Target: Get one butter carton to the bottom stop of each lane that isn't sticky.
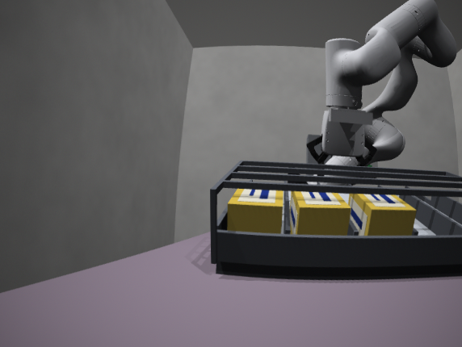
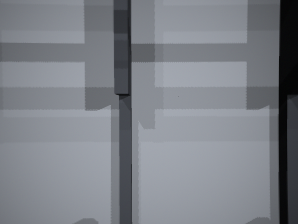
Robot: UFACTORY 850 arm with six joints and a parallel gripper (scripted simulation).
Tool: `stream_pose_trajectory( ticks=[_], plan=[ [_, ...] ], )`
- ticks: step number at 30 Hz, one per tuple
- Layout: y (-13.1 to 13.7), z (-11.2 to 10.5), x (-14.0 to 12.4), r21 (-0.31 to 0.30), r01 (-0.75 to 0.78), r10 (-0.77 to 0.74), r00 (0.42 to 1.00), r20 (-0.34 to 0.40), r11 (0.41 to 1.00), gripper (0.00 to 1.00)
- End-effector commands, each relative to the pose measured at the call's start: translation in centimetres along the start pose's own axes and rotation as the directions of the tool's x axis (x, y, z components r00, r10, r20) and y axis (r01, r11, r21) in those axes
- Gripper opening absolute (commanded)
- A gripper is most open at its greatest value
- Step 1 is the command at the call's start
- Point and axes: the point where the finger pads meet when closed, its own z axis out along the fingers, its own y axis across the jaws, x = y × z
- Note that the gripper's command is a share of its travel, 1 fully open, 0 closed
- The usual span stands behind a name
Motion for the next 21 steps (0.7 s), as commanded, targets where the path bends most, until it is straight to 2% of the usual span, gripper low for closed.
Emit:
stream_pose_trajectory(
  ticks=[1,19,20,21],
  plan=[
    [0.0,-0.1,0.0,-0.001,0.0,0.0,1.0,-0.001,1.0,1.0],
    [0.0,-0.1,0.0,-0.001,0.0,0.0,1.0,-0.001,1.0,1.0],
    [0.0,-2.9,0.0,-0.001,0.0,0.0,1.0,-0.001,1.0,1.0],
    [0.0,-2.9,0.0,-0.001,0.0,0.0,1.0,-0.001,1.0,1.0]
  ],
)
